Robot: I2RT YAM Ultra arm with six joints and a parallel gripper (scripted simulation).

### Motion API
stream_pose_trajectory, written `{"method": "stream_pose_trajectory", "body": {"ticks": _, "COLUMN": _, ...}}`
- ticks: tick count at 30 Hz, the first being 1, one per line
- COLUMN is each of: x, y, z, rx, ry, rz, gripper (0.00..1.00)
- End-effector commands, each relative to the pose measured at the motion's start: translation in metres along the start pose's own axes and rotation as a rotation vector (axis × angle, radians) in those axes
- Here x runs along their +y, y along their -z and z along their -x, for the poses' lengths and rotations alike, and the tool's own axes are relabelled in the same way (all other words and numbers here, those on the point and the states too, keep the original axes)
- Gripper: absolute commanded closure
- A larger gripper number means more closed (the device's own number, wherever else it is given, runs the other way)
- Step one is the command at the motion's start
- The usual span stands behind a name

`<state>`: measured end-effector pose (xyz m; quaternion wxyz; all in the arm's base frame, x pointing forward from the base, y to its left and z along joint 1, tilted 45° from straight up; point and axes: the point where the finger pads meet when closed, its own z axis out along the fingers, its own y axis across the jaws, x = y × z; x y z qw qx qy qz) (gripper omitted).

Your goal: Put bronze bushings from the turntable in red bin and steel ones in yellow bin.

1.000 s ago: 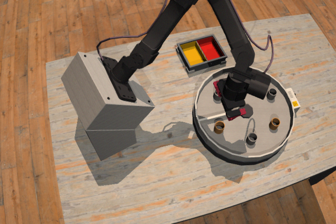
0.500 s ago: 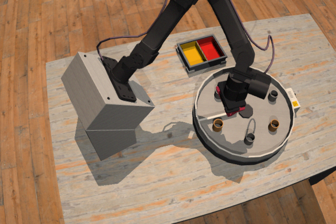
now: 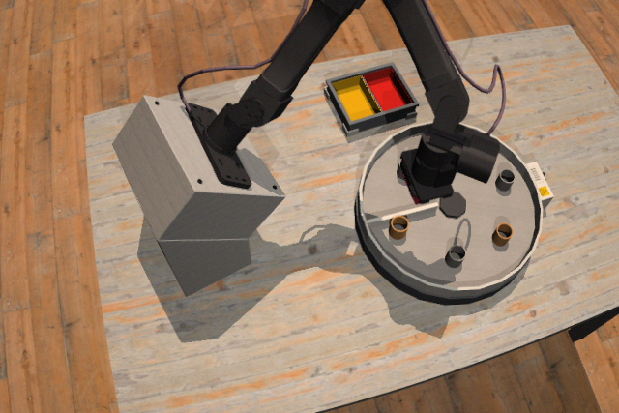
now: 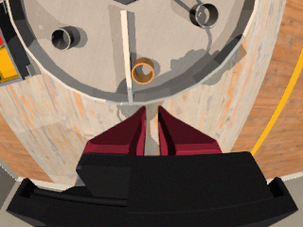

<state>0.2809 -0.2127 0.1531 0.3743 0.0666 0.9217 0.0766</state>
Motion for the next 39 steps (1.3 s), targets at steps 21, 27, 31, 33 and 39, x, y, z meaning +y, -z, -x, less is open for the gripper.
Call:
{"method": "stream_pose_trajectory", "body": {"ticks": 21, "x": -0.0006, "y": 0.0094, "z": 0.0059, "rx": -0.033, "ry": 0.005, "rz": -0.016, "gripper": 0.83}}
{"method": "stream_pose_trajectory", "body": {"ticks": 27, "x": -0.0006, "y": 0.0094, "z": 0.0059, "rx": -0.033, "ry": 0.005, "rz": -0.016, "gripper": 0.83}}
{"method": "stream_pose_trajectory", "body": {"ticks": 31, "x": -0.0006, "y": 0.0094, "z": 0.0059, "rx": -0.033, "ry": 0.005, "rz": -0.016, "gripper": 0.83}}
{"method": "stream_pose_trajectory", "body": {"ticks": 33, "x": -0.0006, "y": 0.0094, "z": 0.0059, "rx": -0.033, "ry": 0.005, "rz": -0.016, "gripper": 0.83}}
{"method": "stream_pose_trajectory", "body": {"ticks": 39, "x": -0.0006, "y": 0.0094, "z": 0.0059, "rx": -0.033, "ry": 0.005, "rz": -0.016, "gripper": 0.83}}
